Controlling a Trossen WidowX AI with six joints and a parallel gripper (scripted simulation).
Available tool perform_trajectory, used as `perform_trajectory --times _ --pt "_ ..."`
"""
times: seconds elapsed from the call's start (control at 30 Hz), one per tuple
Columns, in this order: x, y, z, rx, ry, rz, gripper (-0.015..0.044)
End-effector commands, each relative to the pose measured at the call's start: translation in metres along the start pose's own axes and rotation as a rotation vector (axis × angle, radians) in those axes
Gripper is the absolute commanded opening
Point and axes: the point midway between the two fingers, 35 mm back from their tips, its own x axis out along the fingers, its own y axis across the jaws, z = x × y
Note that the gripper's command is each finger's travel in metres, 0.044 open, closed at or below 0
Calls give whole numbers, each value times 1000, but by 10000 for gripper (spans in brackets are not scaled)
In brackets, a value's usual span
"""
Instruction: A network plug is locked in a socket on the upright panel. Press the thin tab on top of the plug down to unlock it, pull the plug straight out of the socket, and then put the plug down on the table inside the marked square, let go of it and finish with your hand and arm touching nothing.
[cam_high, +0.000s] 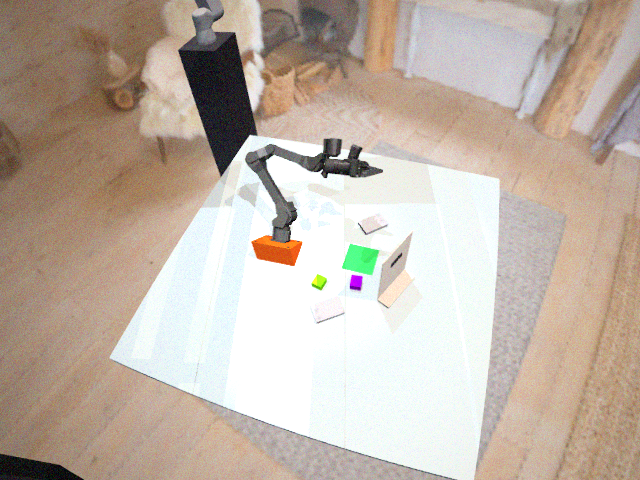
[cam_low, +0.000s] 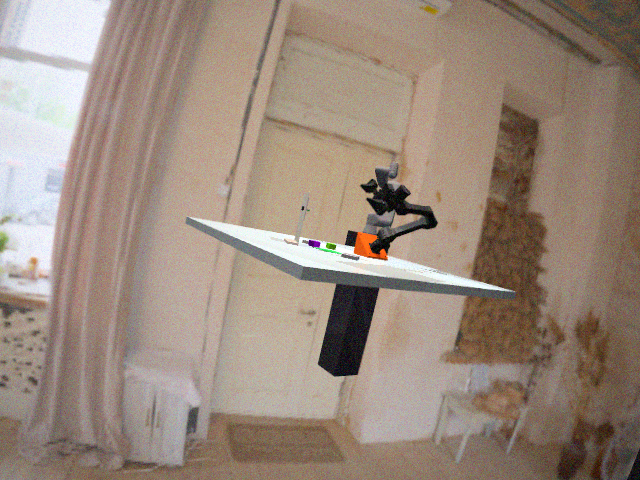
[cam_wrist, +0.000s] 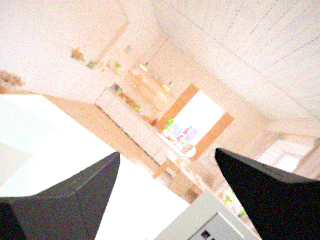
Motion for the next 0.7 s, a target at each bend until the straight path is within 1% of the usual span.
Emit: perform_trajectory --times 0.0,0.27,0.3,0.67 --pt "0 0 -1 6 0 0 374" --pt "16 -10 -31 259 20 -15 164" --pt "18 -11 -35 294 22 -17 156" --pt "30 -26 -82 678 44 -51 156"
